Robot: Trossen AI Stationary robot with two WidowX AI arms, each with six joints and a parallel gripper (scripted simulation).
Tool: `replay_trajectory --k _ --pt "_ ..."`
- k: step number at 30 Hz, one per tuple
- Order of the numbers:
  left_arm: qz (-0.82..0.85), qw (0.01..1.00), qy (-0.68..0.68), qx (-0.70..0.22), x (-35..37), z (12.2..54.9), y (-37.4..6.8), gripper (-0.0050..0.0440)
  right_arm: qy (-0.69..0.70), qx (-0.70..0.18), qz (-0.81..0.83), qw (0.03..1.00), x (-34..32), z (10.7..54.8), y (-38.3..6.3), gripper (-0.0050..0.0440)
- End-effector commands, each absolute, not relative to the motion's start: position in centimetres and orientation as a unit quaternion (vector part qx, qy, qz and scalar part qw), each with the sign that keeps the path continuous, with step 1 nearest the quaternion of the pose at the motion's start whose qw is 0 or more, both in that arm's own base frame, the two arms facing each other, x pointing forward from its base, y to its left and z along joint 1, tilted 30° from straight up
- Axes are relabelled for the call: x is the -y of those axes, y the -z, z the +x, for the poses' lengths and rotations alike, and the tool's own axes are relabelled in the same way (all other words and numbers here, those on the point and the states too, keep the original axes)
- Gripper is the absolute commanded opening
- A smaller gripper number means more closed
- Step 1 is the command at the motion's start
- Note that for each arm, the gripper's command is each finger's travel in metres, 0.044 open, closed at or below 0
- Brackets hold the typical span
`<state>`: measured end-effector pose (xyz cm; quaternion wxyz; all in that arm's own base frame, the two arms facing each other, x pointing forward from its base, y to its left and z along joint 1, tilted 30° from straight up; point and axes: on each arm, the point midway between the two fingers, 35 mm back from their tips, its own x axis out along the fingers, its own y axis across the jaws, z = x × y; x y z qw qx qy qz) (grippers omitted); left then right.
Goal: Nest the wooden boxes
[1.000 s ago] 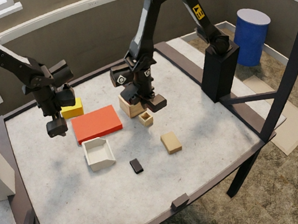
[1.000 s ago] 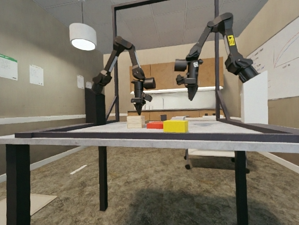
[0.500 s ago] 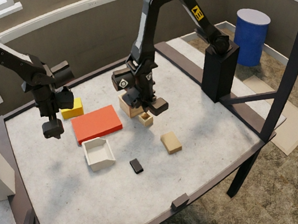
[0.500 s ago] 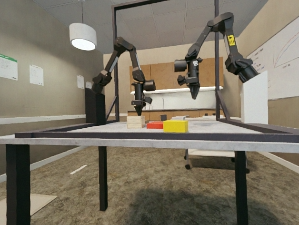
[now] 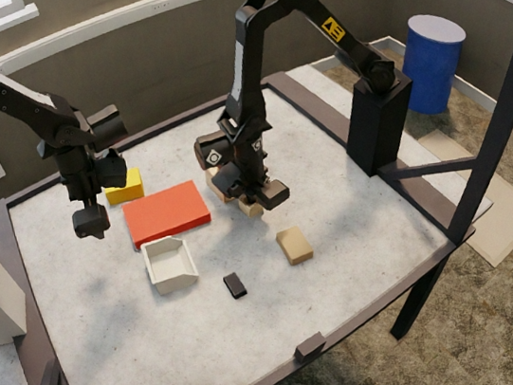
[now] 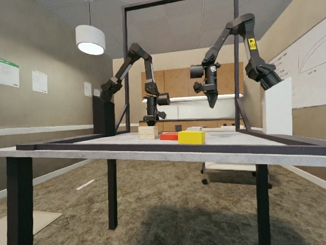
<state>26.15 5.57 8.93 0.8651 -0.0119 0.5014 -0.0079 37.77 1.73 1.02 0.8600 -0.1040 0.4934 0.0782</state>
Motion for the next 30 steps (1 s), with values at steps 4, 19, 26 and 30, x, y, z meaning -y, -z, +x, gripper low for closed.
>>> replay_trajectory --k 4,19,26,30 --pt "-0.005 0.871 0.007 -0.492 -5.62 26.44 -9.67 0.0400 -0.076 -0.487 -0.105 0.864 -1.69 38.69 -1.08 -0.0050" --pt "-0.005 0.871 0.007 -0.492 -5.62 26.44 -9.67 0.0400 -0.077 -0.485 -0.105 0.865 -1.72 38.54 -1.34 0.0144" --pt "-0.005 0.871 0.007 -0.492 -5.62 26.44 -9.67 0.0400 -0.077 -0.485 -0.105 0.865 -1.72 38.54 -1.34 0.0144" --pt "-0.005 0.871 0.007 -0.492 -5.62 26.44 -9.67 0.0400 -0.076 -0.480 -0.105 0.868 -1.68 38.53 -1.98 0.0144"
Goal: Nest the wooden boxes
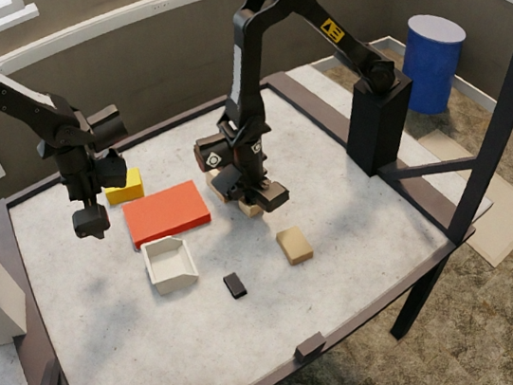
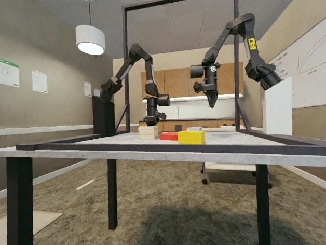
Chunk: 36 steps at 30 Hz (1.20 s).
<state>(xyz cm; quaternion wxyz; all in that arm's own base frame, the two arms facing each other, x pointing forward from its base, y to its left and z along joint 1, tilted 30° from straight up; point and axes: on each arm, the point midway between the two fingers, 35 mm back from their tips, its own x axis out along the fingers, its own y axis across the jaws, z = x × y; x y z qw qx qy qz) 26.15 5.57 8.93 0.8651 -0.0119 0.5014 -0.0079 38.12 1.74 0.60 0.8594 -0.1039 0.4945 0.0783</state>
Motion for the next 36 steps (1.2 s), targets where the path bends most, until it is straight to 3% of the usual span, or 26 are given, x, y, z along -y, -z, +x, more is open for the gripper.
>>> replay_trajectory --k 1,23,36 --pt "-0.005 0.871 0.007 -0.492 -5.6 26.4 -9.7 0.0400 -0.076 -0.480 -0.105 0.868 -1.7 38.4 -2.2 0.0144" --pt "-0.005 0.871 0.007 -0.492 -5.6 26.4 -9.7 0.0400 -0.077 -0.478 -0.105 0.868 -1.3 35.9 -6.9 0.0144" --pt "-0.005 0.871 0.007 -0.492 -5.6 26.4 -9.7 0.0400 -0.075 -0.476 -0.109 0.869 4.5 35.6 -10.0 0.0144"
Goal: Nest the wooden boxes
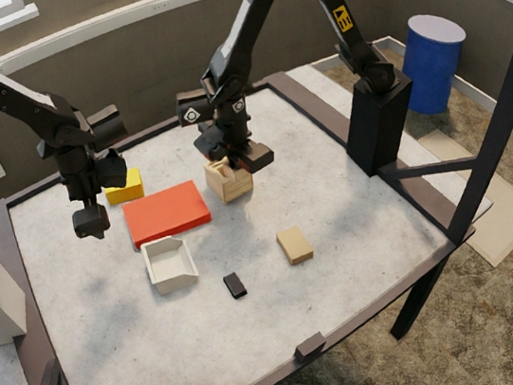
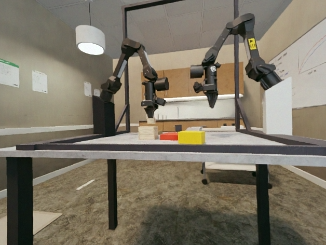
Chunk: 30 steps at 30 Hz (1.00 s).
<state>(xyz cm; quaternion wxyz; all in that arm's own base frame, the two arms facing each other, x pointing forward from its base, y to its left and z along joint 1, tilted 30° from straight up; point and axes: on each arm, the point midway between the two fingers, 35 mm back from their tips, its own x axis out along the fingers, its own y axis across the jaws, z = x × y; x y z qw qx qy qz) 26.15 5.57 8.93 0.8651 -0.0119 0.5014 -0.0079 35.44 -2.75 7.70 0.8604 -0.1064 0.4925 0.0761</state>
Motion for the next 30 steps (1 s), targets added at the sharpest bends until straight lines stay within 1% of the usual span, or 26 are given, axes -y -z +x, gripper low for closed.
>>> replay_trajectory --k 1,10,21,30 --pt "-0.005 0.871 0.007 -0.492 -5.6 26.4 -9.7 0.0400 -0.075 -0.476 -0.109 0.869 4.5 35.6 -10.0 0.0144" --pt "-0.005 0.871 0.007 -0.492 -5.6 26.4 -9.7 0.0400 -0.074 -0.475 -0.111 0.870 7.4 34.8 -11.7 0.0144" --pt "-0.016 0.871 0.003 -0.491 -5.7 26.4 -9.2 0.0400 -0.075 -0.484 -0.108 0.865 7.4 34.6 -10.9 0.0144" --pt "-0.058 0.916 -0.038 -0.396 -7.7 29.2 -9.2 0.0400 -0.075 -0.484 -0.108 0.865 7.4 34.6 -10.9 0.0144"
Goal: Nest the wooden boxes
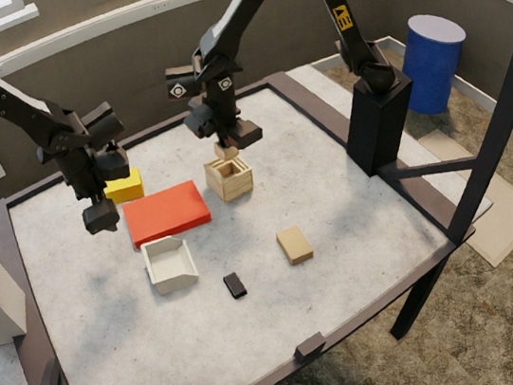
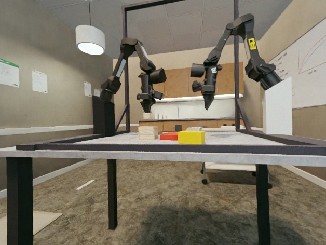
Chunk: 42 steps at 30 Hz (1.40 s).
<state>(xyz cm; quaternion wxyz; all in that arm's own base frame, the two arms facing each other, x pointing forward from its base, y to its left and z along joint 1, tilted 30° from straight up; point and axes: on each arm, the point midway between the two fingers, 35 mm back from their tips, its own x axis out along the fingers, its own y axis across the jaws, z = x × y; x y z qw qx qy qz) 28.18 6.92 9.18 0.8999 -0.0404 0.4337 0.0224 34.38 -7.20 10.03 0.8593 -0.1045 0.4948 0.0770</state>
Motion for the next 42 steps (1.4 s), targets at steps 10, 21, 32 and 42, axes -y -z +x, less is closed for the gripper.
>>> replay_trajectory --k 10,21,32,42 --pt "-0.082 0.946 -0.063 -0.307 -9.3 30.8 -10.2 0.0400 -0.075 -0.484 -0.108 0.865 7.4 34.6 -10.9 0.0144" --pt "-0.099 0.971 -0.082 -0.202 -10.9 31.5 -11.8 0.0400 -0.075 -0.484 -0.108 0.865 7.4 34.6 -10.9 0.0144" --pt "-0.101 0.985 -0.090 -0.109 -12.0 31.2 -13.5 0.0400 -0.075 -0.484 -0.108 0.865 7.4 34.6 -10.9 0.0144" --pt "-0.091 0.991 -0.092 -0.027 -12.5 30.2 -15.6 0.0400 -0.075 -0.484 -0.108 0.865 7.4 34.6 -10.9 0.0144"
